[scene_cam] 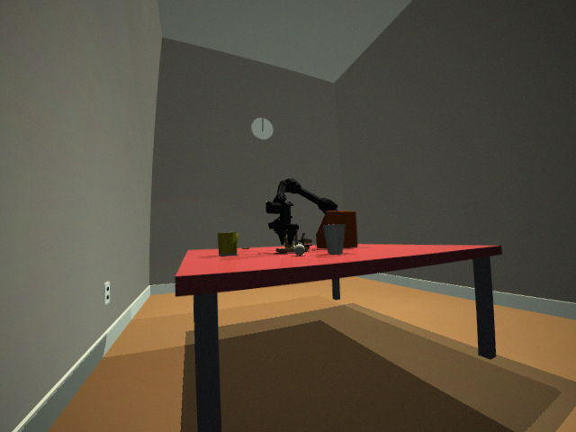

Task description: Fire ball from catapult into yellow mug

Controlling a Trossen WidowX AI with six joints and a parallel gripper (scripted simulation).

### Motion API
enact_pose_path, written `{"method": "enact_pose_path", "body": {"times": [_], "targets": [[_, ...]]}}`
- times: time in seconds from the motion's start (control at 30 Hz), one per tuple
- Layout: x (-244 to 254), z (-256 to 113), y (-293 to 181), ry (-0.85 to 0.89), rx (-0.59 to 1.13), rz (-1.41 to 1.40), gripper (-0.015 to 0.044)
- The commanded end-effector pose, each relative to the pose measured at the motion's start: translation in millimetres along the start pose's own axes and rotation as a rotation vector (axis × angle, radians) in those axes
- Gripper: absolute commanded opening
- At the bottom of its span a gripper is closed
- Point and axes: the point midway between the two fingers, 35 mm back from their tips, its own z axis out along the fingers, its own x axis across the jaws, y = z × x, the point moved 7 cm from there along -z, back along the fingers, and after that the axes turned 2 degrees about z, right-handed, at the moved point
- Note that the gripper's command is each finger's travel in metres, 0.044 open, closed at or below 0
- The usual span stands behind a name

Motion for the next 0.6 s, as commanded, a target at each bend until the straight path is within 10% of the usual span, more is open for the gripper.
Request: {"method": "enact_pose_path", "body": {"times": [0.0, 0.4, 0.57], "targets": [[0.4, 4.8, -1.6, -0.005, 0.001, -0.008, 0.0440], [-0.1, 1.2, -0.3, 0.000, 0.001, 0.000, 0.0125], [-0.1, 1.2, -0.3, 0.000, 0.001, 0.000, 0.0092]]}}
